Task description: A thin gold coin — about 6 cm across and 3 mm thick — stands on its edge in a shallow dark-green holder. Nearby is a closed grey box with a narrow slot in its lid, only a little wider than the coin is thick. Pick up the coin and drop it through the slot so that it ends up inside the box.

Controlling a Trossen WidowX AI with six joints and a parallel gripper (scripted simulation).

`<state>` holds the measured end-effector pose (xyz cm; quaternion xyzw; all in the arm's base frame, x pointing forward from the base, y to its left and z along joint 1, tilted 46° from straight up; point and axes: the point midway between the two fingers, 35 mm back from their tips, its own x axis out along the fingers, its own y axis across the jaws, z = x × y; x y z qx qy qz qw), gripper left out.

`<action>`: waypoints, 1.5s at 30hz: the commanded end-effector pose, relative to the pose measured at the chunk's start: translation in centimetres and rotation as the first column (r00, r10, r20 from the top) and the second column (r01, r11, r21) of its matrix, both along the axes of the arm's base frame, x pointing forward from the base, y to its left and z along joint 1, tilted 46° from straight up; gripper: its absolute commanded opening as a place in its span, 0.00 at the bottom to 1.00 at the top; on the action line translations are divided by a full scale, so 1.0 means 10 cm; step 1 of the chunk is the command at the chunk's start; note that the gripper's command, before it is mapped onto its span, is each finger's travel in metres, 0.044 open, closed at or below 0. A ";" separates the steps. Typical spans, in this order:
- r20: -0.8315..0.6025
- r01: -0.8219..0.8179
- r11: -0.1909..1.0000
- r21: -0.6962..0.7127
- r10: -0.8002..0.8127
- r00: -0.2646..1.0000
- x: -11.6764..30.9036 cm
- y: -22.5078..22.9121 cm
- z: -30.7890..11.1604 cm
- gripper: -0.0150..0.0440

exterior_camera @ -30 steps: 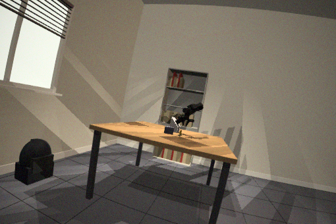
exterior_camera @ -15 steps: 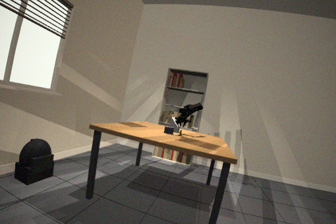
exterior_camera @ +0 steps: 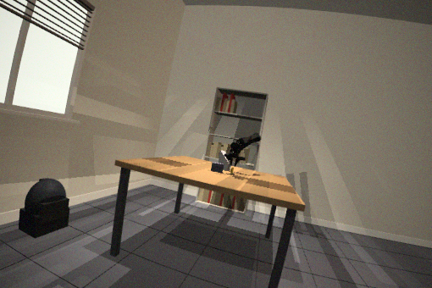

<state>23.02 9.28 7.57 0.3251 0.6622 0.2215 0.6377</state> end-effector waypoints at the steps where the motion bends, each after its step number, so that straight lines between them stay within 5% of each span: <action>1: -0.005 0.003 1.000 0.003 -0.003 1.000 0.00 0.05 -0.06 0.53; 36: -0.005 0.003 1.000 0.010 -0.003 1.000 0.00 0.45 -0.41 0.53; 42: -0.005 0.003 1.000 0.010 -0.003 1.000 0.00 0.45 -0.41 0.26; 45: -0.005 0.003 1.000 0.010 -0.003 1.000 0.00 0.45 -0.41 0.25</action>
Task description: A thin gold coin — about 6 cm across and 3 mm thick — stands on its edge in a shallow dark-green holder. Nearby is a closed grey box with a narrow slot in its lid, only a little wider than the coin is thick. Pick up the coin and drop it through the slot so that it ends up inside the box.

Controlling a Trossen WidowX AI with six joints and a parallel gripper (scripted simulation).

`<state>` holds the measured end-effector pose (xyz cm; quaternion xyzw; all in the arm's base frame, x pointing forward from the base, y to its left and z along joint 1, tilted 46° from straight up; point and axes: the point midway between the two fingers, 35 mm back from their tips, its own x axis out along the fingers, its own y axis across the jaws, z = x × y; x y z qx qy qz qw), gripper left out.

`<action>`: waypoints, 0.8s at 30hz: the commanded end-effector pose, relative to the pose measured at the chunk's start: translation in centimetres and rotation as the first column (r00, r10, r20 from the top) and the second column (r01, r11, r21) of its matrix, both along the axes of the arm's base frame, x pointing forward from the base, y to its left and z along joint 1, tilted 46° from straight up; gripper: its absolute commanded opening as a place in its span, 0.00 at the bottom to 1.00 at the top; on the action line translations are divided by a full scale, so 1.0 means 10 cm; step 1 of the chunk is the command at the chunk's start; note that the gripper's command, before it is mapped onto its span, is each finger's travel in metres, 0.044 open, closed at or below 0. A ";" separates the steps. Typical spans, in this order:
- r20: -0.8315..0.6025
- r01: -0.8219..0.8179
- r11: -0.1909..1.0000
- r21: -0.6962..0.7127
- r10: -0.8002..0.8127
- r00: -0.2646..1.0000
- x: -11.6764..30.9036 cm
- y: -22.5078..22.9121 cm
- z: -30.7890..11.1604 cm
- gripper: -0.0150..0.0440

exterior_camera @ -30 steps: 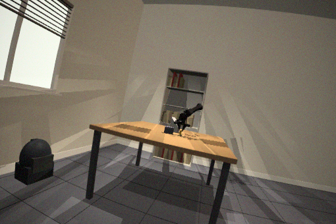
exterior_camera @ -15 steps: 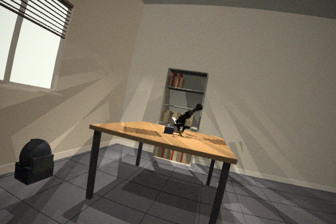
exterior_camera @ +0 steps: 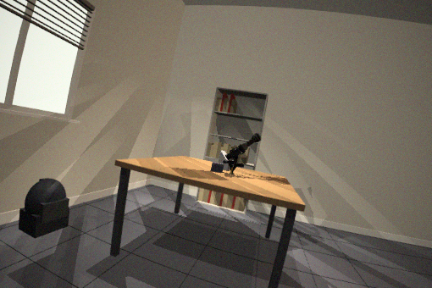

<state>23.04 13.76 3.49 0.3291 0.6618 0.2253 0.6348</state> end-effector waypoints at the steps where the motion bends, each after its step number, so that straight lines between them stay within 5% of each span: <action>1: -0.002 0.004 1.000 -0.003 -0.004 1.000 0.00 0.00 -0.01 0.25; 24: -0.004 -0.003 1.000 -0.018 0.003 1.000 0.03 -0.21 0.15 0.25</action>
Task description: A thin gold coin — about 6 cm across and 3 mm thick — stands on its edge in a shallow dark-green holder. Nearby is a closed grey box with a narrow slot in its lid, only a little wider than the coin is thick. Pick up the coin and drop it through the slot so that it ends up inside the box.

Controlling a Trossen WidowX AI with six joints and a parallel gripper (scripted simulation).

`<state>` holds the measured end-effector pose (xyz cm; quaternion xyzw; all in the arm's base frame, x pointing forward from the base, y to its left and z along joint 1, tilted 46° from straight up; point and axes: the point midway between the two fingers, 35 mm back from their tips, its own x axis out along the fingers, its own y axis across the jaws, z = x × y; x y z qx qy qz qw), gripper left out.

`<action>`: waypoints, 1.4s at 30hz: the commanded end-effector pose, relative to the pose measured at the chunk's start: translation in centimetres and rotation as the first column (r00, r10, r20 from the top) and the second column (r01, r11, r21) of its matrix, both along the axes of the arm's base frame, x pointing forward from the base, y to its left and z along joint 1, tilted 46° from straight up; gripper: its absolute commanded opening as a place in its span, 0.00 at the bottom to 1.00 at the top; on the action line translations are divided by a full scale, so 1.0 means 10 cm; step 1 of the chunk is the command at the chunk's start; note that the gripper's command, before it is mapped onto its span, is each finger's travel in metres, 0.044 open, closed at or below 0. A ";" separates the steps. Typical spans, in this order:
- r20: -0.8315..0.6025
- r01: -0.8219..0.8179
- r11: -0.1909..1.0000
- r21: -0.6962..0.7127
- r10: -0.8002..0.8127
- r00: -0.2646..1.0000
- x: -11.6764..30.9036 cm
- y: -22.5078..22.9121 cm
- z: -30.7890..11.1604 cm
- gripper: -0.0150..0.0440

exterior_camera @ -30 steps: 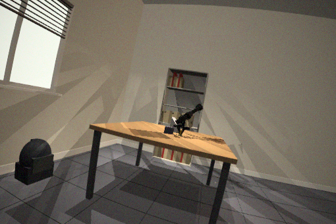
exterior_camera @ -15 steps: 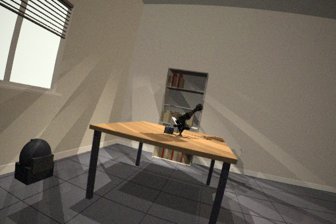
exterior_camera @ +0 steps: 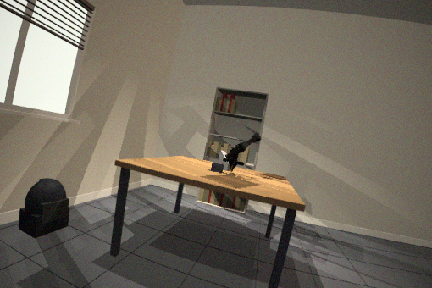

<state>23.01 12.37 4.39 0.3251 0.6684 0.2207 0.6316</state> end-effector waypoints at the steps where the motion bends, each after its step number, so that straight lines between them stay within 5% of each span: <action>1: 0.010 0.002 1.000 -0.006 -0.002 1.000 0.03 -0.09 0.08 0.25; 30: 0.007 0.013 1.000 0.005 -0.013 1.000 -0.01 -0.55 0.56 0.25; 42: -0.264 0.277 0.961 -0.026 -0.274 0.925 -0.02 -0.54 0.57 0.25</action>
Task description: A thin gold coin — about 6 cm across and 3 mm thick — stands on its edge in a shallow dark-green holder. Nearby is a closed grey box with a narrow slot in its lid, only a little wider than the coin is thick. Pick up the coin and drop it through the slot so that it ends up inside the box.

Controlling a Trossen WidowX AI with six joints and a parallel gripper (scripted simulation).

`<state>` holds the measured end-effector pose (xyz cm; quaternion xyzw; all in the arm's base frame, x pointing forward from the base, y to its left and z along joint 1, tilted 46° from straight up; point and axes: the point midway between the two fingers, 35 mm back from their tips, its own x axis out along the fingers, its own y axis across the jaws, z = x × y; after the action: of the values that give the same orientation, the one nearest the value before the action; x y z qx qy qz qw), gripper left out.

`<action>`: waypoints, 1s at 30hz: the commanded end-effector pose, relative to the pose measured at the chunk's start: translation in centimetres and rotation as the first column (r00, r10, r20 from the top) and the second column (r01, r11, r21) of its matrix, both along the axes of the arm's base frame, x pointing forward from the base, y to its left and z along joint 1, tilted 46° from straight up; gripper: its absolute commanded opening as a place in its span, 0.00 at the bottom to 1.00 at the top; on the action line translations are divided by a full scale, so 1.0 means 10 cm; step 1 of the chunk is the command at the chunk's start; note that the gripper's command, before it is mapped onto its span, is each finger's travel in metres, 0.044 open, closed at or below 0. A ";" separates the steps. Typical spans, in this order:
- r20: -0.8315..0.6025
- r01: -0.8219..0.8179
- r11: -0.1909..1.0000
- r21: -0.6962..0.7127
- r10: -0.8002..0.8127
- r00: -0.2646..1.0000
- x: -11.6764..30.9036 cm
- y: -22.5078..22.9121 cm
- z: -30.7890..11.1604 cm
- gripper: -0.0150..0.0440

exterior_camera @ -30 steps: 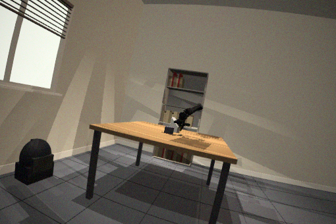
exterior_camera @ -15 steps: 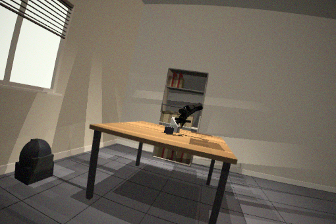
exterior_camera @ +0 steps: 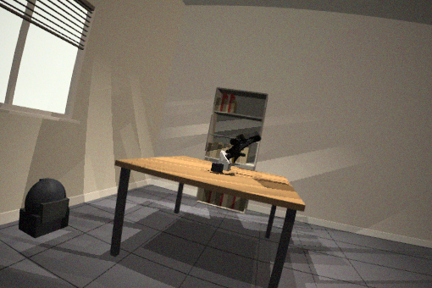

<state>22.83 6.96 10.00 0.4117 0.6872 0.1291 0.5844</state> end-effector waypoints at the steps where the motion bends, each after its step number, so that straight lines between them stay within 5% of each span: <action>1: -0.108 0.107 0.994 -0.002 -0.106 0.988 0.00 0.00 0.01 0.25; 18: -0.480 0.468 0.877 -0.111 -0.459 0.748 -0.01 0.00 0.02 0.25; 30: -0.490 0.480 0.869 -0.120 -0.472 0.732 0.04 -0.05 -0.02 0.25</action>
<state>22.87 6.92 10.02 0.5951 0.6878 -0.1280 0.3954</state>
